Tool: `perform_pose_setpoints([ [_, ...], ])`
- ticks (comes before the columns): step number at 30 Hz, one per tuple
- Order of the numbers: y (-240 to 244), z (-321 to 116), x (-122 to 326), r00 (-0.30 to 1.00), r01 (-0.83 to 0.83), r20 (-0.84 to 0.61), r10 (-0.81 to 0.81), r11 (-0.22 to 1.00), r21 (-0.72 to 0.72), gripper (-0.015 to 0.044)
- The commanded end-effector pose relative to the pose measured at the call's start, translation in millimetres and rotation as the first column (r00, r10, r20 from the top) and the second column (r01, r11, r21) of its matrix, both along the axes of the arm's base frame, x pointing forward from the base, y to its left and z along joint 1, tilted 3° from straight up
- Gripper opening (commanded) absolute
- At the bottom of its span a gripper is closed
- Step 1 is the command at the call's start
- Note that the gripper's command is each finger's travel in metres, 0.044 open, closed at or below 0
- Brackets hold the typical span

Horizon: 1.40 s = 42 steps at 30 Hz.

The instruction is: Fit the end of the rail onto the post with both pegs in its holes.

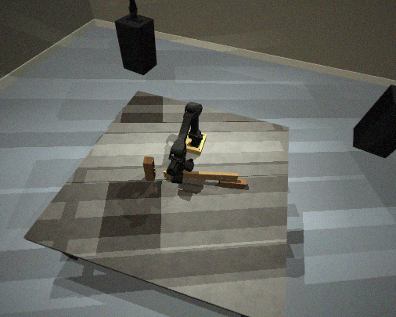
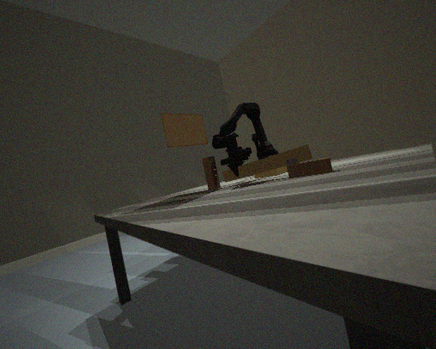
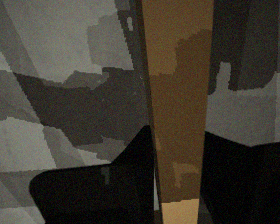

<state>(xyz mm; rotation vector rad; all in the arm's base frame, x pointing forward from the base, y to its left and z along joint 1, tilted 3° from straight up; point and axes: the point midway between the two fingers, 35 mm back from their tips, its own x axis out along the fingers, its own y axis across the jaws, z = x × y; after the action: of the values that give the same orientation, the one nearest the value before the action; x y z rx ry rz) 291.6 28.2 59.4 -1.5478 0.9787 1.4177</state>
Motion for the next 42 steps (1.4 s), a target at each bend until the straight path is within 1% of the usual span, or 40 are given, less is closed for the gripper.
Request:
perform_pose_setpoints([
  [1,2.0,6.6,2.8,1.0,0.001,0.013,-0.001,1.0,0.012,0.0],
  [42,2.3,27.1,1.2,1.0,0.001,0.013,-0.001,1.0,0.012,0.0],
])
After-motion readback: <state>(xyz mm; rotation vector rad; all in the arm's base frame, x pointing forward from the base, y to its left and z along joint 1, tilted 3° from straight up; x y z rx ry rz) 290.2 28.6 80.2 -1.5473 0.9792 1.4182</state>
